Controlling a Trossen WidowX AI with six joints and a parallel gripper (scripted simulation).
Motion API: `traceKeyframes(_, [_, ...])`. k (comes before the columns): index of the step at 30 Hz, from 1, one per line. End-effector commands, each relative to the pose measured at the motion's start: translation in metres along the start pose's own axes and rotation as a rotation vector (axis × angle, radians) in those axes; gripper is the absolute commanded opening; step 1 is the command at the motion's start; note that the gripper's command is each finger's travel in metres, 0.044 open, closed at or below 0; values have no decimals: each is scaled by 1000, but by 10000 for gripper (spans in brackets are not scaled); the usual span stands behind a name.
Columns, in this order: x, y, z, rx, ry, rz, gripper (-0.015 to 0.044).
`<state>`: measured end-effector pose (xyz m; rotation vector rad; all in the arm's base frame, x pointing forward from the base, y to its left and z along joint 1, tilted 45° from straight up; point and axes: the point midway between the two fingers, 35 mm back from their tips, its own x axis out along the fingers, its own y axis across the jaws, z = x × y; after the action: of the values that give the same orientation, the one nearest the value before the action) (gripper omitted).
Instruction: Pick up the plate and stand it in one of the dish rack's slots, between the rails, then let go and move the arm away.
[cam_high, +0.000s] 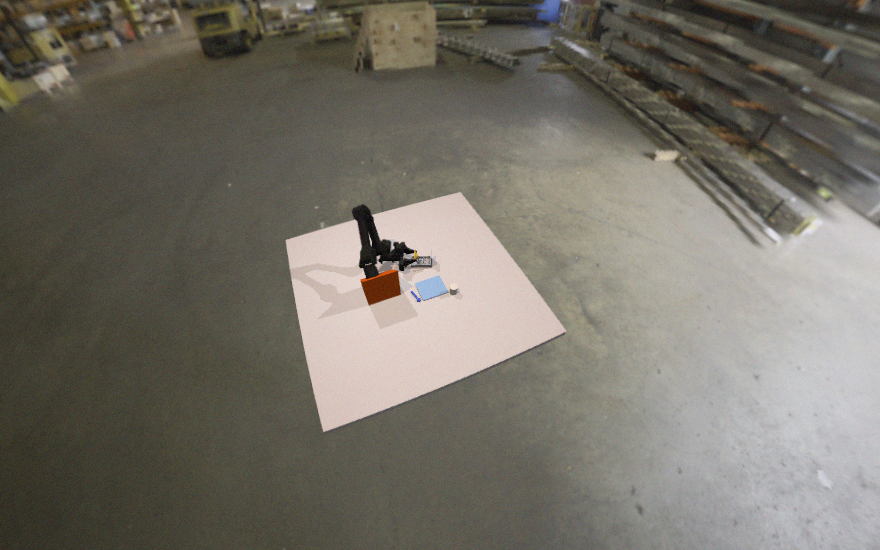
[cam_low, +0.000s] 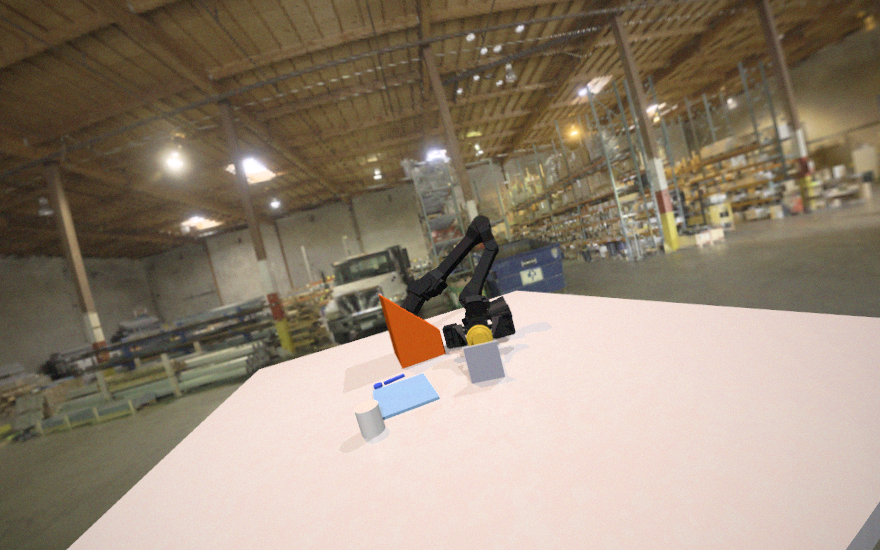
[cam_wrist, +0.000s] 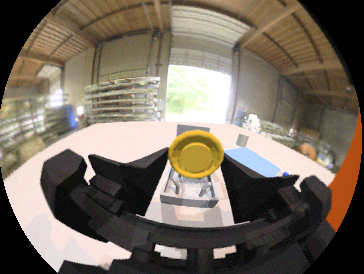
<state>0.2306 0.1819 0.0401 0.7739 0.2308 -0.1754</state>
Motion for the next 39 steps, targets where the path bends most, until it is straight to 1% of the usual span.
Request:
traceKeyframes(1, [1, 1, -14, 4, -1, 2, 0])
traceKeyframes(15, [0, -1, -11, -6, 8, 1, 0])
traceKeyframes(30, [0, 0, -11, -2, 7, 2, 394])
traceKeyframes(37, [0, 0, -10, -2, 7, 1, 400])
traceKeyframes(39, [2, 3, 0, 0, 9, -3, 400])
